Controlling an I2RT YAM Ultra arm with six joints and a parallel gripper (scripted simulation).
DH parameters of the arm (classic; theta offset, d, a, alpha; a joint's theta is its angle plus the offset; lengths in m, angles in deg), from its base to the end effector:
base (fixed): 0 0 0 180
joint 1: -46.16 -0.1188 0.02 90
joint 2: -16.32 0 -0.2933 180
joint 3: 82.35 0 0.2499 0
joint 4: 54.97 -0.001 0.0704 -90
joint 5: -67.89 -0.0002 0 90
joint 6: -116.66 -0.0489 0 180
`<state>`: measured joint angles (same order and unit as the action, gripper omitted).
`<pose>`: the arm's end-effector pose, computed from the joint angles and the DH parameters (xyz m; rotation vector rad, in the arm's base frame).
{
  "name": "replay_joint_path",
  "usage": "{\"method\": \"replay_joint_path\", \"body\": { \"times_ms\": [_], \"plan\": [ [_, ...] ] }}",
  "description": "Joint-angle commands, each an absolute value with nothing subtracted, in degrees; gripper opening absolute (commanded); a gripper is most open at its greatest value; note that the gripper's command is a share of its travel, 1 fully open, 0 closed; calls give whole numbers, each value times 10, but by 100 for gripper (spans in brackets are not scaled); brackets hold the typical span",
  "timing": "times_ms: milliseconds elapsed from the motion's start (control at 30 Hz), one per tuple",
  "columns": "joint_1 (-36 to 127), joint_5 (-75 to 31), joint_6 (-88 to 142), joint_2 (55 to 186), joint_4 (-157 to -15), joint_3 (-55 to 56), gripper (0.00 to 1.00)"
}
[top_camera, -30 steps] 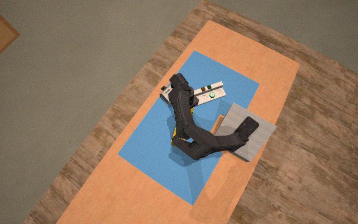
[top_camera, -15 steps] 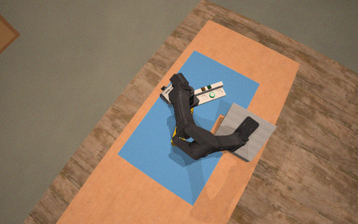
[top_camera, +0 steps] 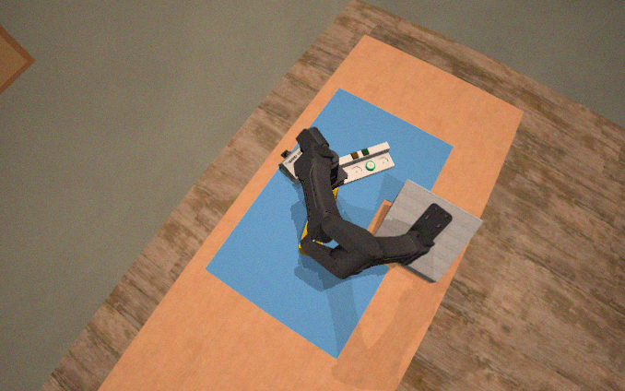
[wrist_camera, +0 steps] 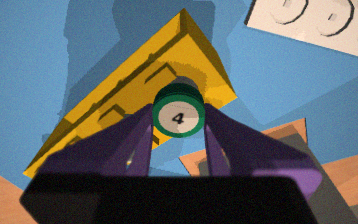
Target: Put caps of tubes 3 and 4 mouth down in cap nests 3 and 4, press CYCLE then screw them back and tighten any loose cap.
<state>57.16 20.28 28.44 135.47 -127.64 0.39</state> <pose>0.3294 -0.0294 0.1260 -0.3918 -2.6734 -1.0895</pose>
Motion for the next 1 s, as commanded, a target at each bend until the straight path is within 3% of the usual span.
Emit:
{"method": "replay_joint_path", "body": {
  "times_ms": [0,633,733,967],
  "plan": [
    [581,203,283,1353,-1276,7,0],
    [622,188,334,1349,-1371,64,0],
    [653,175,251,1372,-1362,53,0],
    [727,141,335,1437,-1343,49,0]
  ]
}}
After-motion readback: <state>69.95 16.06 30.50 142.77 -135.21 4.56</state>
